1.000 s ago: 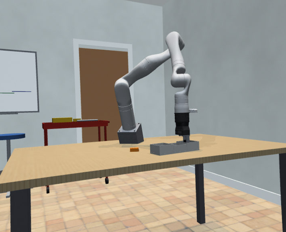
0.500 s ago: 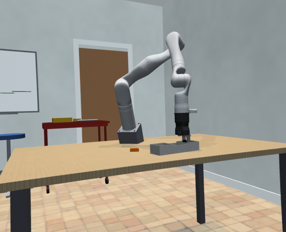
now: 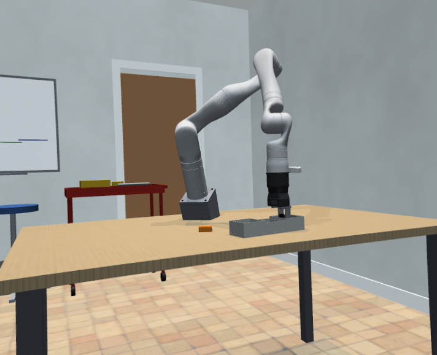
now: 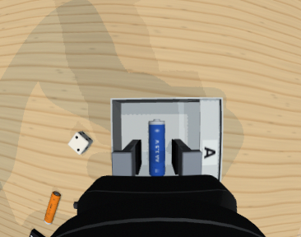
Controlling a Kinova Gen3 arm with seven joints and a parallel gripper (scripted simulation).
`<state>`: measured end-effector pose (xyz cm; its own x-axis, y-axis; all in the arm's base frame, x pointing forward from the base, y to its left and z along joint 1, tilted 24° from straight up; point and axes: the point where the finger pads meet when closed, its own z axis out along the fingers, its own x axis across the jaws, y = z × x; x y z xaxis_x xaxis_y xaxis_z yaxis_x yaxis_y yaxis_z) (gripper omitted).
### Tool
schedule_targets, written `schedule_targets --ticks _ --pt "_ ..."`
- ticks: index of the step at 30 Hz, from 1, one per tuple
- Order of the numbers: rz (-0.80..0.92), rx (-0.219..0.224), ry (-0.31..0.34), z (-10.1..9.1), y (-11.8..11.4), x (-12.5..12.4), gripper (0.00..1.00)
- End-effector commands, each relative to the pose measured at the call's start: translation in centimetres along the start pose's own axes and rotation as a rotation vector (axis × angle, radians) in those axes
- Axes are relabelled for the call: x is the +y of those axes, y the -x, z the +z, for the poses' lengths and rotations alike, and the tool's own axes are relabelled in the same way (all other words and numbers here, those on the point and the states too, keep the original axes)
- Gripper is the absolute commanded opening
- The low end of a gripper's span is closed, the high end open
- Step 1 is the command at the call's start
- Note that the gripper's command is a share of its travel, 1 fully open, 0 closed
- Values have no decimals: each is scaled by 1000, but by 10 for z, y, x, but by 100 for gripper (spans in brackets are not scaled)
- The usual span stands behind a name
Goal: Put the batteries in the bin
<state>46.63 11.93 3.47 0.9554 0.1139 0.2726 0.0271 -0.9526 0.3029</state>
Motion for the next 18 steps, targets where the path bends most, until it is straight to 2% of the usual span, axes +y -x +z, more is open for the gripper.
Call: schedule_targets --ticks 1,18 --pt "-1 3 -2 -4 -1 -1 60" --pt "-1 3 -2 -24 -1 -1 60"
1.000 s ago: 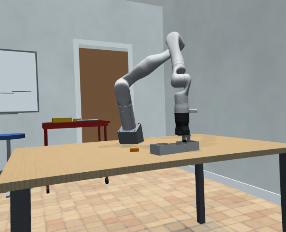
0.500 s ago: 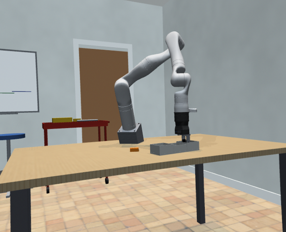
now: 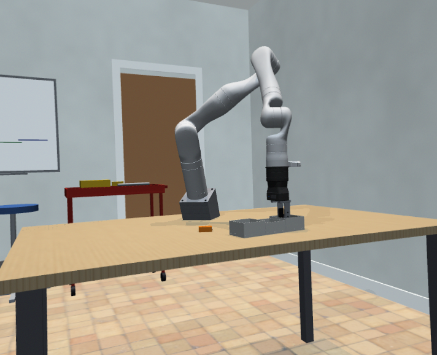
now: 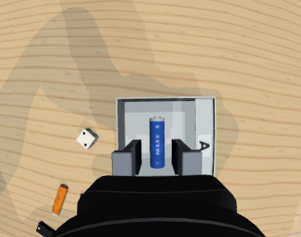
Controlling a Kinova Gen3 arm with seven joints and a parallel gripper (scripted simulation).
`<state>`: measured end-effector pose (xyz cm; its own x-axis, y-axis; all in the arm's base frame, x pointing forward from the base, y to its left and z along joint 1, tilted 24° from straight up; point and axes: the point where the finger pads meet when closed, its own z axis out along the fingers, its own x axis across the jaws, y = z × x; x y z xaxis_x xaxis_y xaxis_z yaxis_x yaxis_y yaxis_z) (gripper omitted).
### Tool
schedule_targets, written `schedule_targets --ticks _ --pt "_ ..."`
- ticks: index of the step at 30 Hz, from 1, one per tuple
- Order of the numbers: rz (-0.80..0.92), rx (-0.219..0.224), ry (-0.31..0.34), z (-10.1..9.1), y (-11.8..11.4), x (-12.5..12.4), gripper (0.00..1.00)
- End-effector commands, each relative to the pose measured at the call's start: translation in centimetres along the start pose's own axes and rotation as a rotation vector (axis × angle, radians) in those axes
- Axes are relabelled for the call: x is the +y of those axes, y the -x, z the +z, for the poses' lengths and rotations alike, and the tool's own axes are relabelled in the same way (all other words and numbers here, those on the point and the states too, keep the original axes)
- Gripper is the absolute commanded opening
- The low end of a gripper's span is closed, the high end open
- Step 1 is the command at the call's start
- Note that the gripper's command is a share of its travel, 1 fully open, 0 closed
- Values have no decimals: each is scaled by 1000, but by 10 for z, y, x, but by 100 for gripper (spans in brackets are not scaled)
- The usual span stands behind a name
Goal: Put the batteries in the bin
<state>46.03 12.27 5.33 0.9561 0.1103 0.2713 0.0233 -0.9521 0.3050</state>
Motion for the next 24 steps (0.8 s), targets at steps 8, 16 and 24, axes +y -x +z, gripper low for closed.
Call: schedule_targets --ticks 8,16,24 --pt "-4 5 -5 -19 -1 -3 60" --pt "-4 5 -5 -31 -1 -3 60" --pt "-54 5 -5 -32 6 1 100"
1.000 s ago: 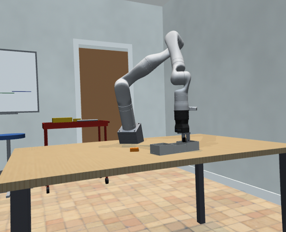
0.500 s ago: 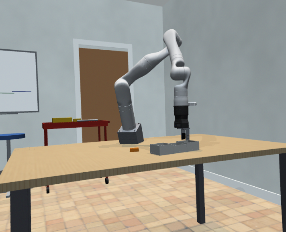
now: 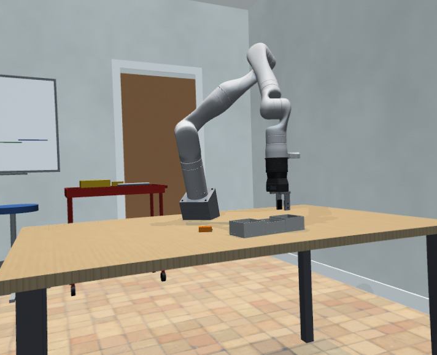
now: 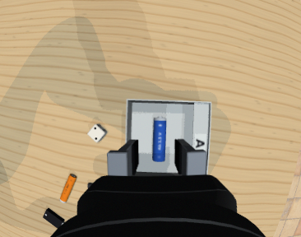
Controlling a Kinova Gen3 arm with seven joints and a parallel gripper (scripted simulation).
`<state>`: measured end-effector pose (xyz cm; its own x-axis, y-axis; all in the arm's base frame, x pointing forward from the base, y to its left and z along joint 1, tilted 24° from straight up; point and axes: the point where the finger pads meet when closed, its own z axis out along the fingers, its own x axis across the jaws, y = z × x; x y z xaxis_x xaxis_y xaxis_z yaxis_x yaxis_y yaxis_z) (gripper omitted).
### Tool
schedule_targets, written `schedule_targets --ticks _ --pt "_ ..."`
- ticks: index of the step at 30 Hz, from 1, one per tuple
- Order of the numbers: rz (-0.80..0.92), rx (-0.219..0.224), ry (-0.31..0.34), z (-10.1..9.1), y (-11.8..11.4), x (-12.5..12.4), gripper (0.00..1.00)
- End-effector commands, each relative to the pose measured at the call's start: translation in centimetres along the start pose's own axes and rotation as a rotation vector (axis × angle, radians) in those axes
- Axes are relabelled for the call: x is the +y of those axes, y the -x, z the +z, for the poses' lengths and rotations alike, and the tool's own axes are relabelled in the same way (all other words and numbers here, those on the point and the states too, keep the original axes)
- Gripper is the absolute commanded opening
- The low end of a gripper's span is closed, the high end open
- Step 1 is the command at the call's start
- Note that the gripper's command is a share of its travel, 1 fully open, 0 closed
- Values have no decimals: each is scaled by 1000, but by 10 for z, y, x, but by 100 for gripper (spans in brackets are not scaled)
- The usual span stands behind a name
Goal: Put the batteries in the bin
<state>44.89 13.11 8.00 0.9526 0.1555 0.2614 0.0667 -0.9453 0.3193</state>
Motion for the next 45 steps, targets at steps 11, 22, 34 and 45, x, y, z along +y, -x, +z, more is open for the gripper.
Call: schedule_targets --ticks 11,22,34,45 --pt "-508 2 -7 -3 76 41 100" --pt "-958 3 -6 -4 116 64 100" --pt "-1079 4 -6 -4 115 64 100" --pt "-1079 4 -6 -4 116 64 100"
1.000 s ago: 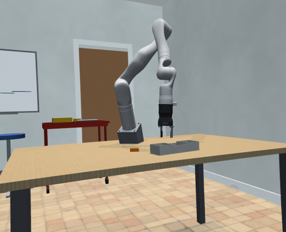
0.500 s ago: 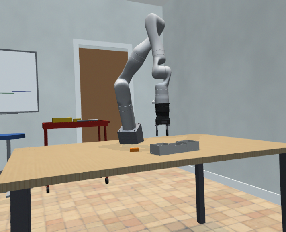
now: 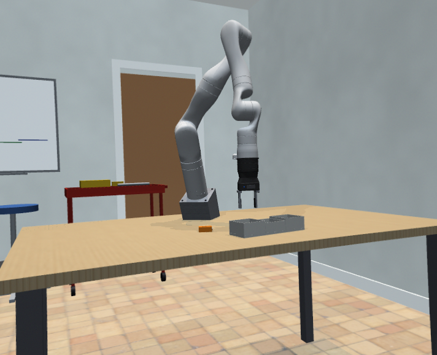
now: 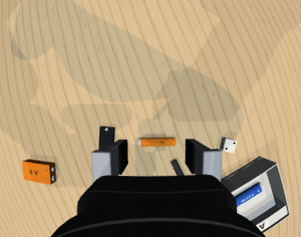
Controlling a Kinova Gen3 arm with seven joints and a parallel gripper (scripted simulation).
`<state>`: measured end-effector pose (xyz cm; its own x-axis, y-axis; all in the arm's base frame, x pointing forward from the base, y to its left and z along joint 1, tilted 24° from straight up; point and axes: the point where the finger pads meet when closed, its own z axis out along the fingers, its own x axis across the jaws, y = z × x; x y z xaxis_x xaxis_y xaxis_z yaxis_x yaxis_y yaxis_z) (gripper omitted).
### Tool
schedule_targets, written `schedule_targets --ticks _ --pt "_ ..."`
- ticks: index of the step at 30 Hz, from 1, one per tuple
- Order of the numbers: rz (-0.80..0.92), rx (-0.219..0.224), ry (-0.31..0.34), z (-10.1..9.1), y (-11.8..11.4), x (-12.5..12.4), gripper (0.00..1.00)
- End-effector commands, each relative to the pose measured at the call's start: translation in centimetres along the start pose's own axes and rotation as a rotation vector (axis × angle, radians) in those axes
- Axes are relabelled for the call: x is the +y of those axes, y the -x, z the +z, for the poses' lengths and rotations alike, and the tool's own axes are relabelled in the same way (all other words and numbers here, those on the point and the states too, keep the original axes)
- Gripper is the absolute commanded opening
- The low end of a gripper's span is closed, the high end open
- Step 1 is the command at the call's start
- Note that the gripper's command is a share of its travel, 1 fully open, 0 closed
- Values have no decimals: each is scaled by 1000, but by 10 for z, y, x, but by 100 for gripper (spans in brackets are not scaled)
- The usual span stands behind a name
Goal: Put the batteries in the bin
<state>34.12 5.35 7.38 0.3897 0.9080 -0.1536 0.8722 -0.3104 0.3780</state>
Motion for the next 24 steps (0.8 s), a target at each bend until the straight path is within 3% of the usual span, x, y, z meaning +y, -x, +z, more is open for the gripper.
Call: schedule_targets --ticks 1,13,22,24 --pt "0 1 0 0 0 0 100" --pt "0 1 0 0 0 0 100" --pt "0 1 0 36 4 1 100" --pt "0 1 0 36 4 1 100"
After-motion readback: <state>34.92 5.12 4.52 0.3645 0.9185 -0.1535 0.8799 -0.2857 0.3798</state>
